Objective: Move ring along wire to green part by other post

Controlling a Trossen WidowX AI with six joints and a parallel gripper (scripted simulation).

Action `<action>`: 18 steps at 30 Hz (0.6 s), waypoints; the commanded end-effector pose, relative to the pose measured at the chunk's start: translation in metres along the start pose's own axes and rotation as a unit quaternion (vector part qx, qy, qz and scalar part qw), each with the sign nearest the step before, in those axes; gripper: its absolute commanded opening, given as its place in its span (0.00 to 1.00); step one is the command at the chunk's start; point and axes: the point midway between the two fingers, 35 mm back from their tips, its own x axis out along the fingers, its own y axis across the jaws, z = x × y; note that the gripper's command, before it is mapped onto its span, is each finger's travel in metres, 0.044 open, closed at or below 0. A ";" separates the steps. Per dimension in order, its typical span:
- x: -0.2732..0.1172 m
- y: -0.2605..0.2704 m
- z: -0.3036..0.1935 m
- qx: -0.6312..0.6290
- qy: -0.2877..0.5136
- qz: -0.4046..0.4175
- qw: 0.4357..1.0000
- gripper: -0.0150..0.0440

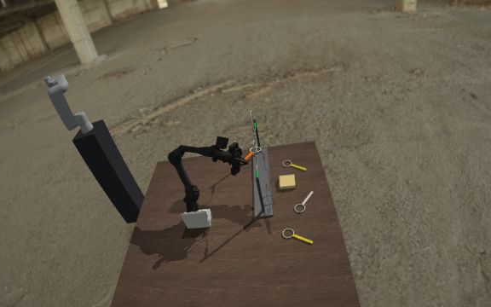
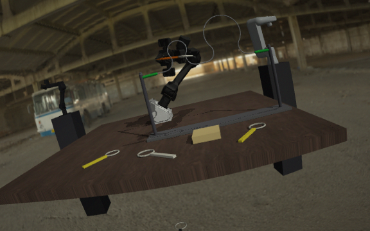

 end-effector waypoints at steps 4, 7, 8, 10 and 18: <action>-0.003 -0.014 0.002 -0.019 0.002 -0.019 1.000 0.00; -0.004 -0.017 0.002 -0.026 0.003 -0.023 0.999 0.00; -0.004 -0.018 0.002 -0.029 0.003 -0.024 0.999 0.00; -0.005 -0.021 0.002 -0.034 0.004 -0.027 0.999 0.00; -0.006 -0.028 0.004 -0.038 0.005 -0.030 0.999 0.00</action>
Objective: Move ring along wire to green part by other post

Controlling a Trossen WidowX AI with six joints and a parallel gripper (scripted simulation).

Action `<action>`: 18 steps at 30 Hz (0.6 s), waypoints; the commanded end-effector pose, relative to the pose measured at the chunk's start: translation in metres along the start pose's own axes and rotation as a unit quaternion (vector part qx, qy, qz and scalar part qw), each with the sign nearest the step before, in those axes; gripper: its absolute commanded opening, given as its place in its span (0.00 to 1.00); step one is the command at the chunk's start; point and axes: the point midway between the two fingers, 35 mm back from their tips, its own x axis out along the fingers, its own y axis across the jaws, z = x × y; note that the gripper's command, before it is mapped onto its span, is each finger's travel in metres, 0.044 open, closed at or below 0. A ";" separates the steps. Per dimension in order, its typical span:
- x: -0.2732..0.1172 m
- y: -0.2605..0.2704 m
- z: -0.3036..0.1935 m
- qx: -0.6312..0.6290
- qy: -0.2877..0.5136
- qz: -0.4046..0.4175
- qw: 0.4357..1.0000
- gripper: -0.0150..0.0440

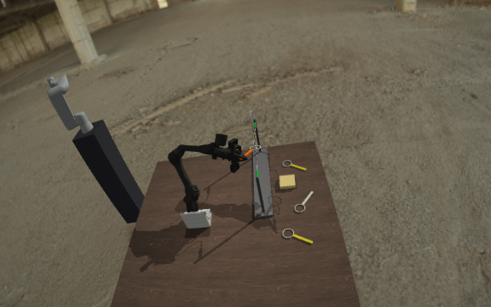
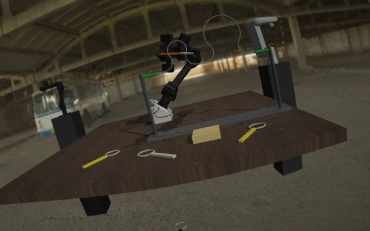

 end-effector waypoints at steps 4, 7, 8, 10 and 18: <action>-0.002 -0.007 0.001 0.009 -0.001 0.000 1.000 0.00; -0.002 -0.006 0.002 0.025 -0.002 0.008 1.000 0.00; -0.002 -0.006 0.002 0.030 -0.003 0.011 0.999 0.00; -0.002 -0.004 0.002 0.043 -0.005 0.018 0.999 0.00; -0.001 0.006 0.003 0.111 -0.013 0.056 0.992 0.00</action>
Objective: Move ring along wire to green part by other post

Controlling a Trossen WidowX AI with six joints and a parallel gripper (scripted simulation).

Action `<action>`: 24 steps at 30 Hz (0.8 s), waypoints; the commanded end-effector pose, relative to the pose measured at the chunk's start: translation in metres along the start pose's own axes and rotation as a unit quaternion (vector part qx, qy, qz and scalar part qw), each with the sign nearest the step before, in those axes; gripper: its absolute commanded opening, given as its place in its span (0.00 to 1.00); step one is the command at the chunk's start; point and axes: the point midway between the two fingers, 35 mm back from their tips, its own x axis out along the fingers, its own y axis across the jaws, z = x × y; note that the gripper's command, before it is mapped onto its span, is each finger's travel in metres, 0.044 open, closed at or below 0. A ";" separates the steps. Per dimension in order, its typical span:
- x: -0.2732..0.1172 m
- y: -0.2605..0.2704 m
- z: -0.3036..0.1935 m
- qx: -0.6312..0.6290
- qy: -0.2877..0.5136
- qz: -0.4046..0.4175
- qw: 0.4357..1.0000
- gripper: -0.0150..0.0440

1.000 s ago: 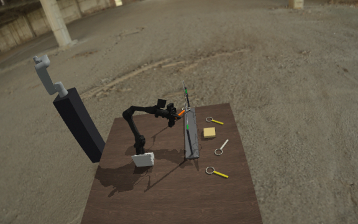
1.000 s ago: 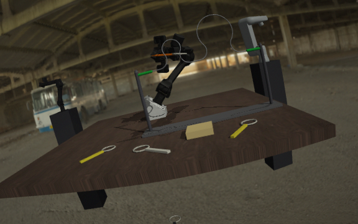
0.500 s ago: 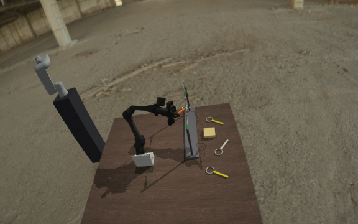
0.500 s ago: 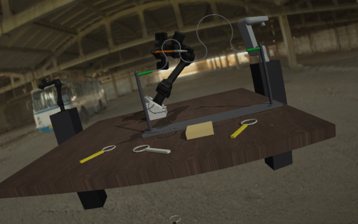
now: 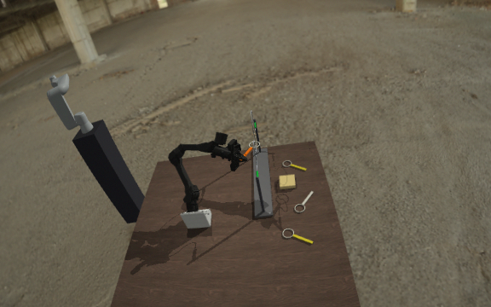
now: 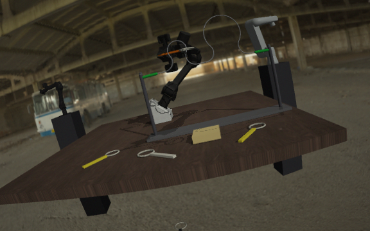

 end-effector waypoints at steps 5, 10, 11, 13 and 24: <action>0.002 0.008 0.001 0.067 -0.008 0.035 0.997 0.00; 0.002 0.017 0.003 0.119 -0.015 0.064 0.991 0.00; 0.002 0.019 0.003 0.129 -0.016 0.070 0.989 0.00; 0.002 0.023 0.004 0.150 -0.019 0.081 0.985 0.00; 0.000 0.041 0.012 0.264 -0.033 0.145 0.953 0.00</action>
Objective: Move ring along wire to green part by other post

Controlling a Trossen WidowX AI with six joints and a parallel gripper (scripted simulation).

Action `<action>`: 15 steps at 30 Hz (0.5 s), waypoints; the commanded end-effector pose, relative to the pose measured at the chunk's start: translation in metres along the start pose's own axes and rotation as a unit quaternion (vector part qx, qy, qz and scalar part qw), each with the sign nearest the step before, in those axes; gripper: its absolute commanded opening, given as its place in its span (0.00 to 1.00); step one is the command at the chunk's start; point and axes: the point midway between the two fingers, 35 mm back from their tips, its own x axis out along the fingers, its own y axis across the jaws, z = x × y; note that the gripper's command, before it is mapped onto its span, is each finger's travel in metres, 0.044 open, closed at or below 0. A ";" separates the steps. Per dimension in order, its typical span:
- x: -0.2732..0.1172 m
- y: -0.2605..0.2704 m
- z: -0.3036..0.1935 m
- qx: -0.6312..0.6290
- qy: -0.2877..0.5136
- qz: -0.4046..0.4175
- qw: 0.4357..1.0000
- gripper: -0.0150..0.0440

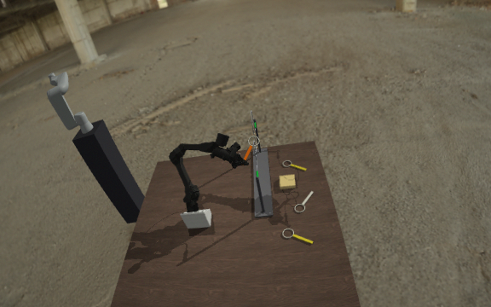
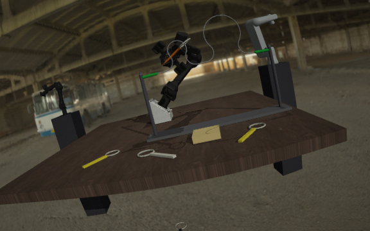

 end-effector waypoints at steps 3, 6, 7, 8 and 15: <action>0.002 0.010 -0.001 0.061 -0.005 0.034 0.998 0.00; 0.003 0.016 0.000 0.093 -0.009 0.052 0.994 0.00; 0.003 0.018 0.000 0.104 -0.010 0.058 0.993 0.00; 0.003 0.020 0.000 0.114 -0.011 0.064 0.991 0.00; 0.002 0.032 0.004 0.189 -0.021 0.104 0.976 0.00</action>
